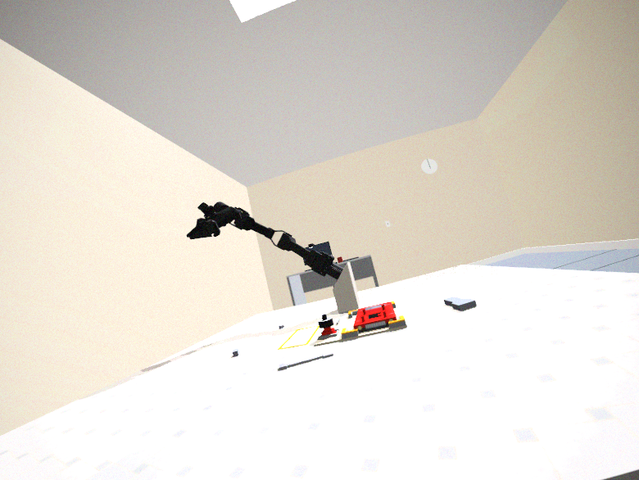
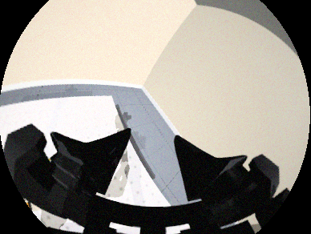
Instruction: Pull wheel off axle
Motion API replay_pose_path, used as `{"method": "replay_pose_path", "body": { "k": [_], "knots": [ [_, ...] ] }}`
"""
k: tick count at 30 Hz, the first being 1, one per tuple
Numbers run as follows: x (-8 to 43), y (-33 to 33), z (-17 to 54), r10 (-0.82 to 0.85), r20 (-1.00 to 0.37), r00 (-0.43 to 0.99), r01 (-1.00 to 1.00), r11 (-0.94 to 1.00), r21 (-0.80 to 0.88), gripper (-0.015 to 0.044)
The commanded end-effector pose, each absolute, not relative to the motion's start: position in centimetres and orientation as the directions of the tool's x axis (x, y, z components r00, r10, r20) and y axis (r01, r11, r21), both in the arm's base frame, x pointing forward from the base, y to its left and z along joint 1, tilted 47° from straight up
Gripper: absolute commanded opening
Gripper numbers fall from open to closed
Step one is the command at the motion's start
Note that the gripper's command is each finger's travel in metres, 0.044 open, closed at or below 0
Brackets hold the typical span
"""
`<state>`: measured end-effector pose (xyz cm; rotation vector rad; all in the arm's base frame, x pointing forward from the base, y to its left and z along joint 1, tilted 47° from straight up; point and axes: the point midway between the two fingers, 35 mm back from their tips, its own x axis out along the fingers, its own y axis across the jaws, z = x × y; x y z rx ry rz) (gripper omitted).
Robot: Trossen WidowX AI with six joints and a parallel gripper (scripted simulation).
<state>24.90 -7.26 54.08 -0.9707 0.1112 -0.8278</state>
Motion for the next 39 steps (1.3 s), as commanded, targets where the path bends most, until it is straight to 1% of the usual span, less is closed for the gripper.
{"method": "replay_pose_path", "body": {
  "k": [1,4,13,19,24,31,39],
  "knots": [
    [27.5,-6.2,52.4,-0.638,0.222,0.737,0.541,0.361,-0.76,0.03],
    [29.5,-5.6,50.7,-0.624,0.173,0.762,0.515,0.423,-0.745,0.03],
    [36.2,-3.6,43.0,-0.578,-0.043,0.815,0.415,0.634,-0.652,0.03],
    [39.8,-1.8,36.8,-0.561,-0.212,0.8,0.408,0.769,-0.492,0.03],
    [41.9,-0.4,31.1,-0.556,-0.35,0.754,0.447,0.825,-0.347,0.03],
    [43.2,1.5,22.8,-0.566,-0.523,0.637,0.577,0.8,-0.163,0.03],
    [42.3,3.0,13.9,-0.608,-0.655,0.449,0.779,0.626,-0.046,0.03]
  ]
}}
